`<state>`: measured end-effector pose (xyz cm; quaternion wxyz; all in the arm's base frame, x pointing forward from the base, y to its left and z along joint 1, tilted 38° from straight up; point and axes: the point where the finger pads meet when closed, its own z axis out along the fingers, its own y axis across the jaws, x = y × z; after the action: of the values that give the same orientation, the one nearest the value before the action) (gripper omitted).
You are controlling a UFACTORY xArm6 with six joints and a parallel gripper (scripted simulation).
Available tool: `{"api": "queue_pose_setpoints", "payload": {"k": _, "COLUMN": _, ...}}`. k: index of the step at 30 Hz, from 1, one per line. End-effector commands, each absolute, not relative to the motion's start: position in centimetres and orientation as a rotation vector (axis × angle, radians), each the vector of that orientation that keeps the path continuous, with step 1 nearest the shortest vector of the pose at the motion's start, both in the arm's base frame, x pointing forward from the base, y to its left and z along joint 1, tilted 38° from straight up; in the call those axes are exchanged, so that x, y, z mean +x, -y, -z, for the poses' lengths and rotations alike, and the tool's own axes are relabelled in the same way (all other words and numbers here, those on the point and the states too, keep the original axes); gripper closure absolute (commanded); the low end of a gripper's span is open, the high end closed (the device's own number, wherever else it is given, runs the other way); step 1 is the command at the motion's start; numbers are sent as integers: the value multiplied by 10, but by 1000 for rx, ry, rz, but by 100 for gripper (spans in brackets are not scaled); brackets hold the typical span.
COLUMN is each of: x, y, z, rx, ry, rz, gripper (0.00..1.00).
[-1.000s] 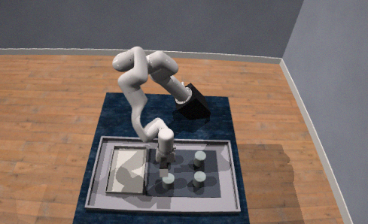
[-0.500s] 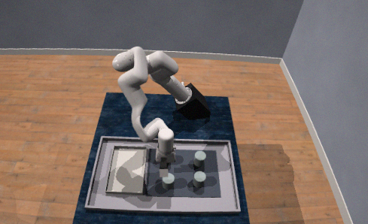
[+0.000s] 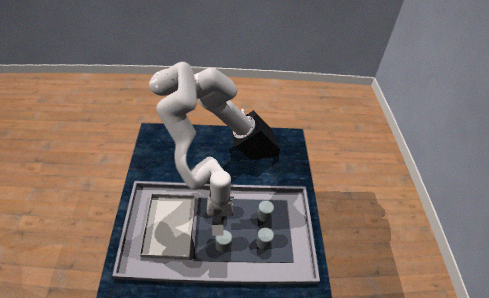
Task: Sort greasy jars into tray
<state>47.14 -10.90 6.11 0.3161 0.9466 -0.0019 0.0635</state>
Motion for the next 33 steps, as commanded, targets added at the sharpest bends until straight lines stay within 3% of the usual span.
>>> {"api": "queue_pose_setpoints", "payload": {"k": 1, "x": 473, "y": 108, "z": -62, "rx": 2493, "ry": 5, "rz": -172, "gripper": 100}}
{"api": "queue_pose_setpoints", "payload": {"k": 28, "x": 473, "y": 108, "z": -62, "rx": 2493, "ry": 5, "rz": -172, "gripper": 100}}
{"api": "queue_pose_setpoints", "payload": {"k": 33, "x": 468, "y": 86, "z": -93, "rx": 2493, "ry": 5, "rz": -172, "gripper": 100}}
